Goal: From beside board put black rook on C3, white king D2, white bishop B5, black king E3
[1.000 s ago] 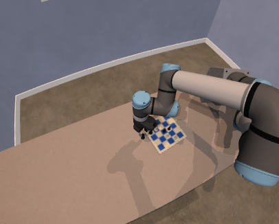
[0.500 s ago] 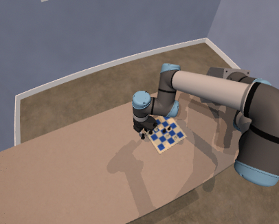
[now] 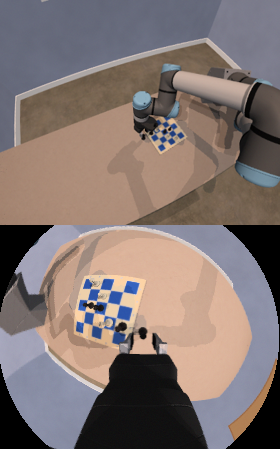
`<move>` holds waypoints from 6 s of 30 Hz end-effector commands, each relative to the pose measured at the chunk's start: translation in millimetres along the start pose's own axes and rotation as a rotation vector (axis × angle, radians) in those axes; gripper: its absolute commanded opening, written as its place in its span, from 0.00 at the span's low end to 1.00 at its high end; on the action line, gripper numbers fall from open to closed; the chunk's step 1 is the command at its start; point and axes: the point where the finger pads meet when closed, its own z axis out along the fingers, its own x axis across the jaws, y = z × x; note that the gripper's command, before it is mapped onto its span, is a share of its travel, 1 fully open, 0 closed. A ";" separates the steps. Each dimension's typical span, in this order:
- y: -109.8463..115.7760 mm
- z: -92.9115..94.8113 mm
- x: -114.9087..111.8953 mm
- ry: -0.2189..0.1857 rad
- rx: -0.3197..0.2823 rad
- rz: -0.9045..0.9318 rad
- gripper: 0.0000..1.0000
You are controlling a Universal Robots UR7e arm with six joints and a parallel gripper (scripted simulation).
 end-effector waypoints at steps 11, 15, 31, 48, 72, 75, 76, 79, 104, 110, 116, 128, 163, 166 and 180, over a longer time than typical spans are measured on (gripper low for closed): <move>0.6 -0.6 0.7 0.001 -0.001 0.000 0.79; 0.7 -0.6 0.7 0.001 -0.001 0.000 0.79; 0.7 -0.6 0.7 0.001 -0.001 0.000 0.79; 0.7 -0.6 0.7 0.001 -0.001 0.000 0.79; 0.7 35.6 0.8 0.001 -0.001 0.000 0.79; 0.7 40.3 0.8 0.001 -0.001 0.000 0.79; 0.7 40.3 0.8 0.001 -0.001 0.000 0.79; 0.7 42.0 0.8 0.001 -0.001 0.000 0.79; 0.7 42.9 0.8 0.001 -0.001 0.000 0.79; 0.7 42.9 0.8 0.001 -0.001 0.000 0.79; 0.7 42.9 0.8 0.001 -0.001 0.000 0.79; 0.7 42.9 0.8 0.001 -0.001 0.000 0.00; 0.7 17.2 0.8 0.001 -0.001 0.000 0.00; 0.7 -1.7 0.7 0.001 -0.001 0.000 0.00; 0.6 -56.1 0.7 0.001 -0.001 0.000 0.00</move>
